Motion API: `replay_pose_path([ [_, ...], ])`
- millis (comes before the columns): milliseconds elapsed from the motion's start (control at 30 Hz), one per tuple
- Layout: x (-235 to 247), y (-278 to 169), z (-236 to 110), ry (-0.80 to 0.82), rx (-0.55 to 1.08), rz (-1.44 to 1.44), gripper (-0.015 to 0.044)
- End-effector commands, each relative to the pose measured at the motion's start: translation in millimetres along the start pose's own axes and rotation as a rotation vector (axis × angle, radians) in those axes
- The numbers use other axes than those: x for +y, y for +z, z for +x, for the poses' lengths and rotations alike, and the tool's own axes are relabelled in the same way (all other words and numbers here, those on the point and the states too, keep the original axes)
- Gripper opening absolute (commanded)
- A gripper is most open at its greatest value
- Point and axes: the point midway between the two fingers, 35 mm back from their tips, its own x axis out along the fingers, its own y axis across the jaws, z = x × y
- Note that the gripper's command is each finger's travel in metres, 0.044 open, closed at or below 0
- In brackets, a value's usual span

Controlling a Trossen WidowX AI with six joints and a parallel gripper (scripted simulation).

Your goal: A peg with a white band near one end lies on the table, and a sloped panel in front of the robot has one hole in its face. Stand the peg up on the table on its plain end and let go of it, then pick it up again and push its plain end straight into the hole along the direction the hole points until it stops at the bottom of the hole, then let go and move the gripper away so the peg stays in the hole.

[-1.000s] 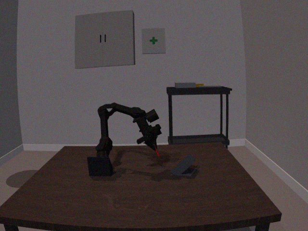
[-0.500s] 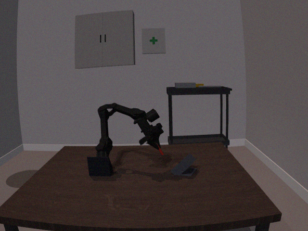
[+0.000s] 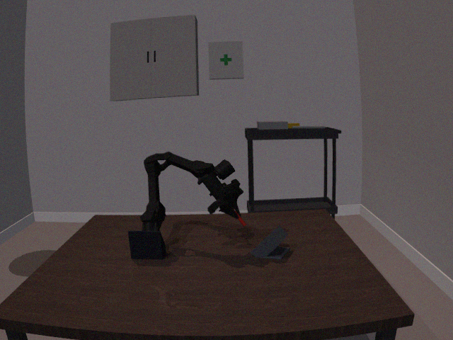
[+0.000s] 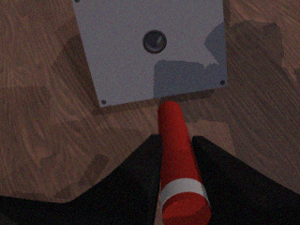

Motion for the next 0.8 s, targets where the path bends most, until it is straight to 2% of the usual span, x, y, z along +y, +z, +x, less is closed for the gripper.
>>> replay_pose_path([
  [0,-2,1,3,-0.002,-0.01,0.012,0.0],
  [767,3,15,34,0.02,-0.055,0.028,0.0],
])
